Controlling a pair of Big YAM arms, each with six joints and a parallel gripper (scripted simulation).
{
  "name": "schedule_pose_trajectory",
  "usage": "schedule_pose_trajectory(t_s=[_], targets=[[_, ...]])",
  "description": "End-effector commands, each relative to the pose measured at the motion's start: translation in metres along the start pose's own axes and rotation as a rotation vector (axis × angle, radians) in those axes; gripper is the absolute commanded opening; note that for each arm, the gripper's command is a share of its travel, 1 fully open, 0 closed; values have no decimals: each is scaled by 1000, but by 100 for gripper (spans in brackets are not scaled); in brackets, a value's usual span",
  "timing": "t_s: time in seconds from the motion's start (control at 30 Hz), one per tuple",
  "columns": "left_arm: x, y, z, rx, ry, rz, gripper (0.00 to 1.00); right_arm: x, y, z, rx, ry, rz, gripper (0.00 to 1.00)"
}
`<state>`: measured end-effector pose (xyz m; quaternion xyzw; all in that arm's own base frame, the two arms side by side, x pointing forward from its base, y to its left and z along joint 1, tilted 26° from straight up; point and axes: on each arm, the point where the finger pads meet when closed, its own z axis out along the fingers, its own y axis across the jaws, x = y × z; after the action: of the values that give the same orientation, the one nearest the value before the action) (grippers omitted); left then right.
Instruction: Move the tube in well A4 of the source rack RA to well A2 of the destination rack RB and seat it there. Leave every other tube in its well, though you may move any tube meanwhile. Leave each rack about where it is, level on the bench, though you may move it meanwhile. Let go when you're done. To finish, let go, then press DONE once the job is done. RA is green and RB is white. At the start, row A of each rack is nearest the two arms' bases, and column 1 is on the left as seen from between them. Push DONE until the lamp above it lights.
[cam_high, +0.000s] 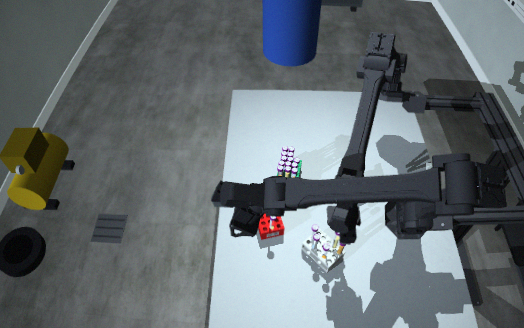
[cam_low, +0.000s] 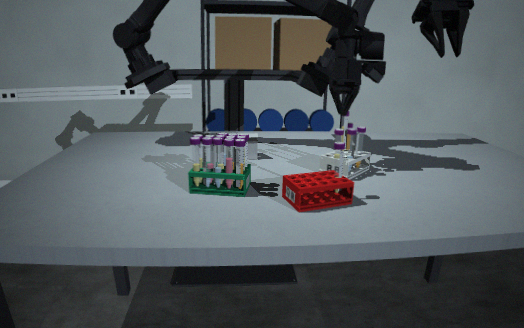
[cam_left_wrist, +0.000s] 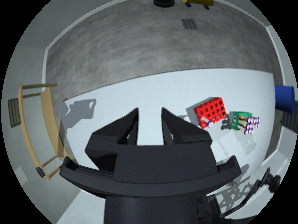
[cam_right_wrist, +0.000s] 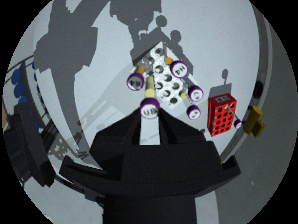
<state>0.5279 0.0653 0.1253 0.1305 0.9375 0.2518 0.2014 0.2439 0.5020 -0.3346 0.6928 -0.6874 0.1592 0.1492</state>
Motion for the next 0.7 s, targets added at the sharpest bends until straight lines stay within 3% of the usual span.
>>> schedule_pose_trajectory(t_s=[0.0,0.67], targets=[[-15,8,-8,-11,-31,-13,30,-16,-14,1,13,-37,11,0],[-15,8,-8,-11,-31,-13,30,-12,-12,5,7,-23,8,0]])
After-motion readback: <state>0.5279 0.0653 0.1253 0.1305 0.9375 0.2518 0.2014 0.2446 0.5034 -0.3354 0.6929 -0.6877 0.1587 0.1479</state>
